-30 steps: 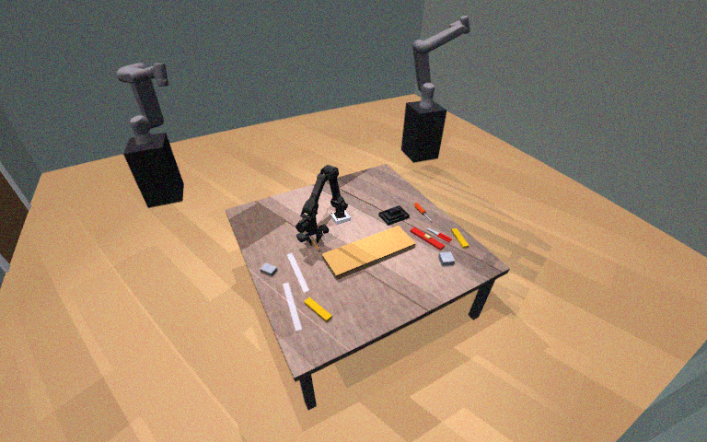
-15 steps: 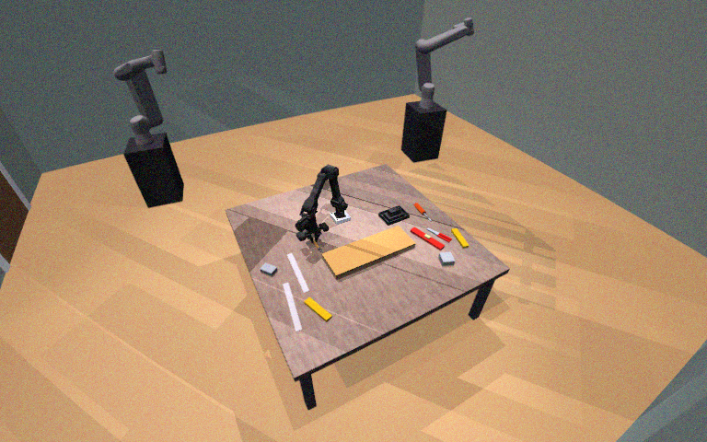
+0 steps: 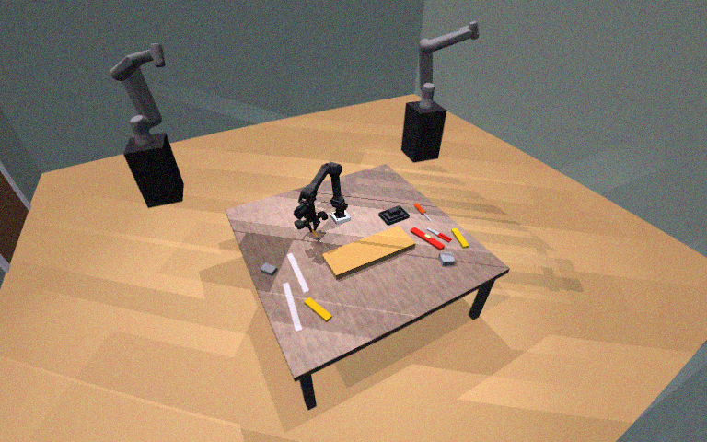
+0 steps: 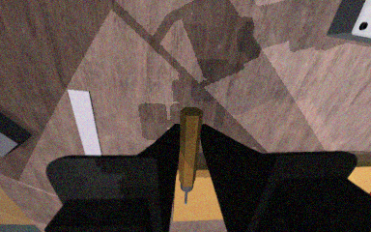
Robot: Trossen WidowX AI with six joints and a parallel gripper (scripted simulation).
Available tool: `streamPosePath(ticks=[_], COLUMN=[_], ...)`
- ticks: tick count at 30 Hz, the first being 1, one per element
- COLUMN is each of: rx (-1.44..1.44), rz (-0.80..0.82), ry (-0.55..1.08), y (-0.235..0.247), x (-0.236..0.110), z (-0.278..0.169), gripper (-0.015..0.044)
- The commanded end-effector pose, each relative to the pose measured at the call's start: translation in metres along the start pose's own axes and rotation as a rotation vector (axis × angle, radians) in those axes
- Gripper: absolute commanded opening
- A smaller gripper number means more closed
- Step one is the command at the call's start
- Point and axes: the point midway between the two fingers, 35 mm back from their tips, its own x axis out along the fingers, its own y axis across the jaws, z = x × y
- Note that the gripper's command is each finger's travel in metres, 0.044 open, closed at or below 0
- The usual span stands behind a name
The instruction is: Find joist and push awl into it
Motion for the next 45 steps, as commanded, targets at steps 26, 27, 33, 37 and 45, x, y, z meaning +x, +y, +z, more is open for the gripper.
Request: streamPosePath(ticks=[26, 27, 33, 37, 45], rx=[-0.709, -0.746, -0.967, -1.115, -1.410], rz=[0.337, 0.360, 0.517, 0.633, 0.890], ry=[0.391, 0.404, 0.467, 0.493, 0.505], y=[0.027, 0.028, 0.033, 0.036, 0.037], x=[-0.026, -0.027, -0.036, -0.043, -0.060], z=[-0.052, -0.054, -0.066, -0.072, -0.083], gripper=[0.0000, 0.0000, 0.0000, 0.0000, 0.0000])
